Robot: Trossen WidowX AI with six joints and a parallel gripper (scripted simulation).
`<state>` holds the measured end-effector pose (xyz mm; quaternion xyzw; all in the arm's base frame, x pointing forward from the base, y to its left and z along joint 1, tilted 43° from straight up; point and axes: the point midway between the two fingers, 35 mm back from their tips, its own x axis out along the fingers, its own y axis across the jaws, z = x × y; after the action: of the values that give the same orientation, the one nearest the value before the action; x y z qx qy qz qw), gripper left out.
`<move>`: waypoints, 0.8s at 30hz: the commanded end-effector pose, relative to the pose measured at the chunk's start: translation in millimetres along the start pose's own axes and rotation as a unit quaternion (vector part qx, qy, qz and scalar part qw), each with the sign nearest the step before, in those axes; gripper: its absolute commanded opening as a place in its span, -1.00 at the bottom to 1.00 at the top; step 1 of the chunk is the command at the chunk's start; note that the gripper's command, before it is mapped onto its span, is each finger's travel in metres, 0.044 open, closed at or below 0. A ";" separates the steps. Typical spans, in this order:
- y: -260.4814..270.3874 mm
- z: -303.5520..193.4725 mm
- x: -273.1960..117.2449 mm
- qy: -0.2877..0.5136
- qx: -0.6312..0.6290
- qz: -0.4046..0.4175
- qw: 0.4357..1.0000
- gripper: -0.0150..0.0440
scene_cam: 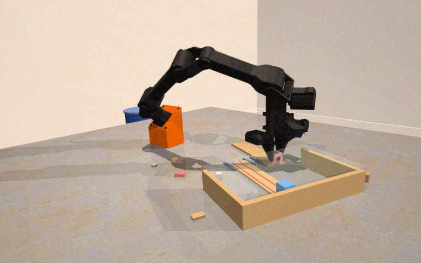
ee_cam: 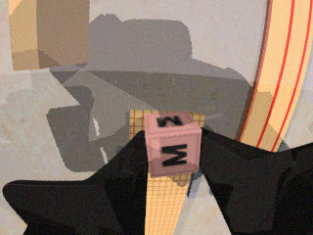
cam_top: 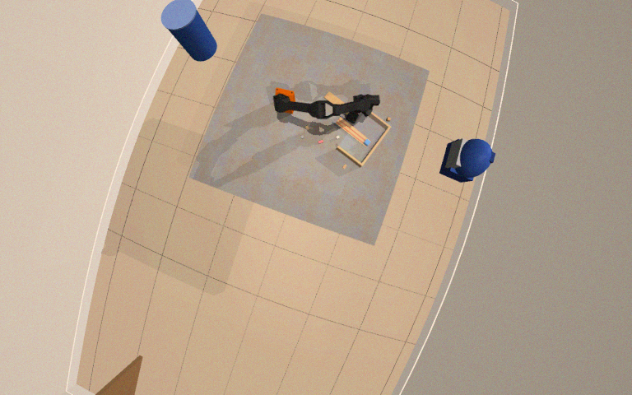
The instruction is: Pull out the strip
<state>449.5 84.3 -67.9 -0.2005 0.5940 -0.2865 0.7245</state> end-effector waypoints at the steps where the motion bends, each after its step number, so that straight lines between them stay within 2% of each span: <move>1: -1.3 -3.6 -4.0 0.000 0.000 0.000 1.000 -0.49; 17: -20.4 -51.0 -39.8 0.001 -0.005 -0.003 1.000 -0.49; 24: -24.1 -60.0 -43.0 0.001 -0.005 -0.003 1.000 -0.49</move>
<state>388.3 97.3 -35.0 -0.2083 0.5937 -0.2859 0.7227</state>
